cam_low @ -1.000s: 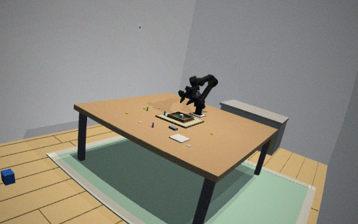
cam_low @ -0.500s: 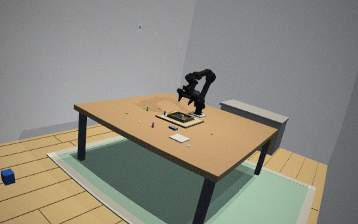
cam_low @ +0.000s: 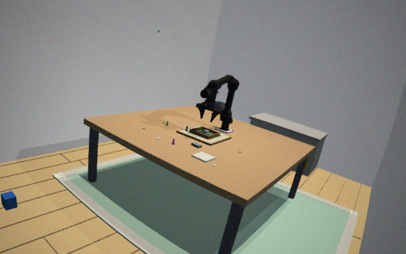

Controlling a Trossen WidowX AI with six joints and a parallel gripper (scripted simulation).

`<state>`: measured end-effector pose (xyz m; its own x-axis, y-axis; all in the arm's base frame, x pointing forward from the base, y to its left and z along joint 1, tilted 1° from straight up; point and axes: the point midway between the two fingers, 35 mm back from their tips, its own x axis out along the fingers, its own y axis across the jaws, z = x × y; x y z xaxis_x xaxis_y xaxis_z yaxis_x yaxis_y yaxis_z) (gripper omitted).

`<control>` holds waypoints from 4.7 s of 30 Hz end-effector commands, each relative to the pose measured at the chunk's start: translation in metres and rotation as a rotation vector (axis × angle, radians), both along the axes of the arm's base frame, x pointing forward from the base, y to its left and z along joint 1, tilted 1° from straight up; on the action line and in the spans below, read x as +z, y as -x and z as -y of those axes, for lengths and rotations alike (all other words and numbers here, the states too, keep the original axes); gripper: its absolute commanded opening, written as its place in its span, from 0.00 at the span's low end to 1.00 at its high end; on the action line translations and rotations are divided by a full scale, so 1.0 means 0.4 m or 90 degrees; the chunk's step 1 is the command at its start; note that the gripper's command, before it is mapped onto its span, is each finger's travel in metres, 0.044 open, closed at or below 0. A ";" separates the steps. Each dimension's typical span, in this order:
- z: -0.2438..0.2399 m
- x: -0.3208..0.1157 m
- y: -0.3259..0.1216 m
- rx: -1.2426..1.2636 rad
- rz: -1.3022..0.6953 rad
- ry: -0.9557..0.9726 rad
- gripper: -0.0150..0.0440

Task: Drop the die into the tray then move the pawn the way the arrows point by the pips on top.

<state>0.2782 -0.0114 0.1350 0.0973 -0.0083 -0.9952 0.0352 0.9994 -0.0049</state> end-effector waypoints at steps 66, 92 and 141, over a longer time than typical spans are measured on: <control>0.262 -0.211 -0.169 -0.165 -0.049 -0.005 0.27; 0.253 0.063 -0.167 -0.165 -0.049 -0.006 0.25; -0.301 -0.083 -0.270 -0.164 -0.048 -0.021 0.25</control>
<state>0.3868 0.1046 0.1058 0.0245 0.0064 -0.9997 0.2774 0.9607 0.0130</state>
